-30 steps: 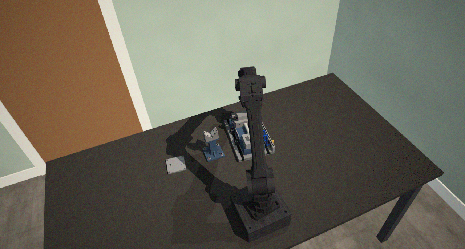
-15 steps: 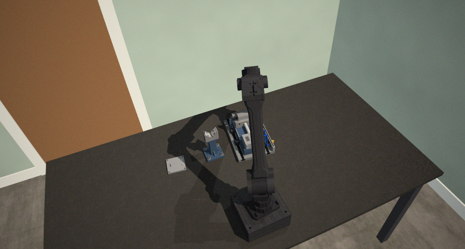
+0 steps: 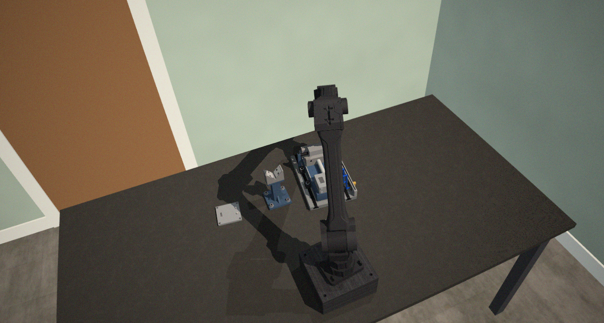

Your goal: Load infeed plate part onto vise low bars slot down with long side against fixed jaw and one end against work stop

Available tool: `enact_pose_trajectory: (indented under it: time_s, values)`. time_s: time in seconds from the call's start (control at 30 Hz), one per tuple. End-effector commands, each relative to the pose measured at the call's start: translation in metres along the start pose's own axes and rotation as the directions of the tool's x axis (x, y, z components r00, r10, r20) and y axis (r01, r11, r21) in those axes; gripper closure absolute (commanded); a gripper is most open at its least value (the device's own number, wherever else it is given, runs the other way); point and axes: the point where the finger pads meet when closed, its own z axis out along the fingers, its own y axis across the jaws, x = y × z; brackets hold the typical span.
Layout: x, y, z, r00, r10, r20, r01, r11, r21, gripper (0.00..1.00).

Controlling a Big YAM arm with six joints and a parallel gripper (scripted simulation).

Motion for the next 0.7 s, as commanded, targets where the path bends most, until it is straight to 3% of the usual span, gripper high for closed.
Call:
enact_pose_trajectory:
  time_s: [0.0,0.67]
  values:
    - [-0.02,-0.012,-0.041,0.997,-0.001,0.073,-0.001,1.0,0.02,1.0]
    - [-0.018,-0.011,-0.084,0.997,-0.002,0.075,0.0,1.0,0.021,1.0]
